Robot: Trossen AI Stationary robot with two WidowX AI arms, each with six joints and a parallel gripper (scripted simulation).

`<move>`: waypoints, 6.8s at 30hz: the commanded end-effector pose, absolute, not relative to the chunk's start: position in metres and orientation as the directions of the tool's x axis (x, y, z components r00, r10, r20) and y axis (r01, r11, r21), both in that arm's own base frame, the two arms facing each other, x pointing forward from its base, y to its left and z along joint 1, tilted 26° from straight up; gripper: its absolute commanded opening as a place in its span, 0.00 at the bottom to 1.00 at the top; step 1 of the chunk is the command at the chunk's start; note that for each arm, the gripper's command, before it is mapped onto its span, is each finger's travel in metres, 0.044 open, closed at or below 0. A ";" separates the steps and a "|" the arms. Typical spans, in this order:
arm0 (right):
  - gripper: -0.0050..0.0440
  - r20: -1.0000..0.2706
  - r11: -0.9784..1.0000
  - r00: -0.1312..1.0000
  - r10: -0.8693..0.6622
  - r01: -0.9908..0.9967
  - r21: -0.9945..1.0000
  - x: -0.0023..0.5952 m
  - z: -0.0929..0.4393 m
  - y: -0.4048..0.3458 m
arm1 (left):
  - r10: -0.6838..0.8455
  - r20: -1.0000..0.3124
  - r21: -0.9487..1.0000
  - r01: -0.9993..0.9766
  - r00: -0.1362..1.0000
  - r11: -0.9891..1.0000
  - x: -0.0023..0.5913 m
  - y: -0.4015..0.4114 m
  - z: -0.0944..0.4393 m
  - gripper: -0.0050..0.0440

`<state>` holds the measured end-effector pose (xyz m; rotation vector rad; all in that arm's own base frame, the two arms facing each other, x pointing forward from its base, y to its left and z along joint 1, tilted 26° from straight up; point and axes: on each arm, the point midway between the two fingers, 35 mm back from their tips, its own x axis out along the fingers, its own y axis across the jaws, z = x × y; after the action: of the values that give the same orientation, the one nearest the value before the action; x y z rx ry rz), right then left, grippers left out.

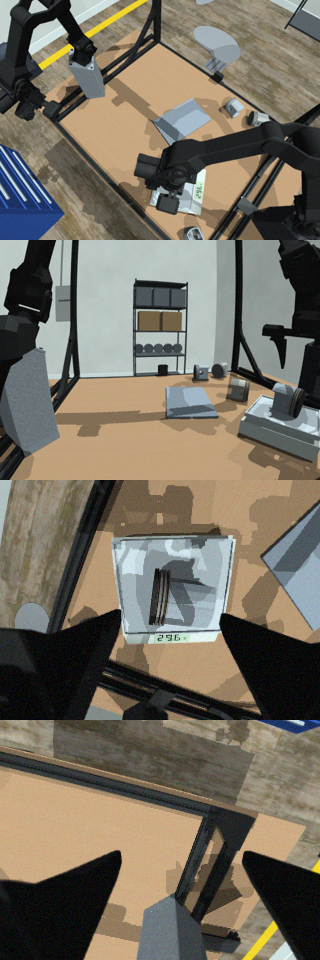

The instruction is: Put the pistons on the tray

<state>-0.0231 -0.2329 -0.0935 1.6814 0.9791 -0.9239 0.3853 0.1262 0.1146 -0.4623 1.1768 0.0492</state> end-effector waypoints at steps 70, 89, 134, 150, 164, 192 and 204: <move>1.00 -0.897 -0.230 0.397 0.193 0.907 0.352 -0.023 -0.093 -0.233 | -0.020 -0.735 -0.340 -0.343 0.678 0.876 0.287 0.033 0.038 0.87; 1.00 -0.897 -0.230 0.397 0.193 0.907 0.352 -0.023 -0.093 -0.233 | -0.023 -0.736 -0.338 -0.338 0.677 0.878 0.287 0.033 0.038 0.87; 1.00 -0.897 -0.230 0.397 0.193 0.907 0.352 -0.023 -0.093 -0.233 | -0.162 -0.879 -0.280 -0.210 0.448 0.937 0.273 0.074 0.072 0.87; 1.00 -0.897 -0.230 0.397 0.193 0.907 0.352 -0.023 -0.093 -0.233 | -0.194 -0.898 -0.293 -0.207 0.396 0.934 0.334 0.100 0.093 0.87; 1.00 -0.897 -0.230 0.397 0.193 0.907 0.352 -0.023 -0.093 -0.233 | -0.194 -0.898 -0.293 -0.207 0.396 0.933 0.385 0.122 0.111 0.87; 1.00 -0.897 -0.230 0.397 0.193 0.907 0.352 -0.023 -0.093 -0.233 | -0.276 -0.906 -0.424 -0.715 0.322 0.556 0.385 0.122 0.111 0.87; 1.00 -0.897 -0.230 0.397 0.193 0.907 0.352 -0.023 -0.093 -0.233 | -0.318 -0.897 -0.408 -0.850 0.307 0.332 0.385 0.122 0.111 0.87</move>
<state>-0.0231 -0.2330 -0.0935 1.6814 0.9790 -0.9238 0.3840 0.1209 0.1147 -1.1678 1.2544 0.4664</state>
